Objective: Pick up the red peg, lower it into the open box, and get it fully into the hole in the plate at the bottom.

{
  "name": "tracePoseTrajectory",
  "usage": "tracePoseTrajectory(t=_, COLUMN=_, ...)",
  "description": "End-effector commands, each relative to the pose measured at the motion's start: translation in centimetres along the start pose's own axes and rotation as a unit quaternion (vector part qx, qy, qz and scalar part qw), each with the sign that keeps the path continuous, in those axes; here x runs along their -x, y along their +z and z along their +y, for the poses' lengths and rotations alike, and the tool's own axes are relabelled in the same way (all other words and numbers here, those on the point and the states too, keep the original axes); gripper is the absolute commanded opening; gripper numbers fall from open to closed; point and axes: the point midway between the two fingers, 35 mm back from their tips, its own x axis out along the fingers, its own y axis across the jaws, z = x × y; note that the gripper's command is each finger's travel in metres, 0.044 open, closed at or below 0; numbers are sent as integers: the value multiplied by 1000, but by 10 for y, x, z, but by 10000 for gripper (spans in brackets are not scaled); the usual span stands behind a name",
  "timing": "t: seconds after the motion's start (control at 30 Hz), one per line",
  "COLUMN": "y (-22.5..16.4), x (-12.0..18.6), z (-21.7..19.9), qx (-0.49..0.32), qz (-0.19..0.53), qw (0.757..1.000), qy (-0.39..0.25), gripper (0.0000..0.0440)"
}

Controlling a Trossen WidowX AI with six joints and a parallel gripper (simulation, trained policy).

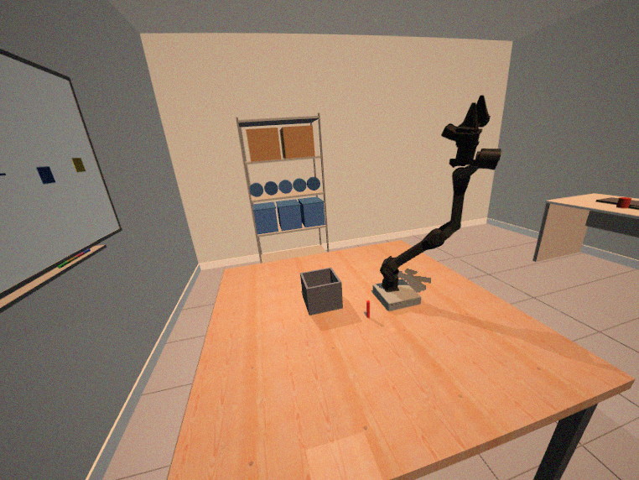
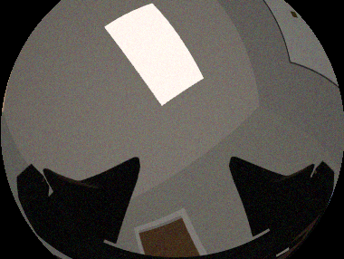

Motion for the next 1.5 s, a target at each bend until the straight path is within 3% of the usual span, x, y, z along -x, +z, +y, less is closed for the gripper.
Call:
tracePoseTrajectory(t=0.0, y=6, x=-1, z=-2, qx=0, qz=-11, qw=1000, qy=0, gripper=422)
tracePoseTrajectory(t=0.07, y=23, x=-2, z=-6, qx=-2, qz=-36, qw=999, qy=-2, gripper=440)
tracePoseTrajectory(t=0.33, y=99, x=1, z=-32, qx=11, qz=-149, qw=989, qy=-20, gripper=439)
tracePoseTrajectory(t=0.63, y=181, x=22, z=-56, qx=30, qz=-273, qw=961, qy=-44, gripper=440)
tracePoseTrajectory(t=1.07, y=273, x=79, z=-80, qx=50, qz=-438, qw=894, qy=-83, gripper=440)
tracePoseTrajectory(t=1.47, y=326, x=143, z=-95, qx=49, qz=-560, qw=818, qy=-122, gripper=440)
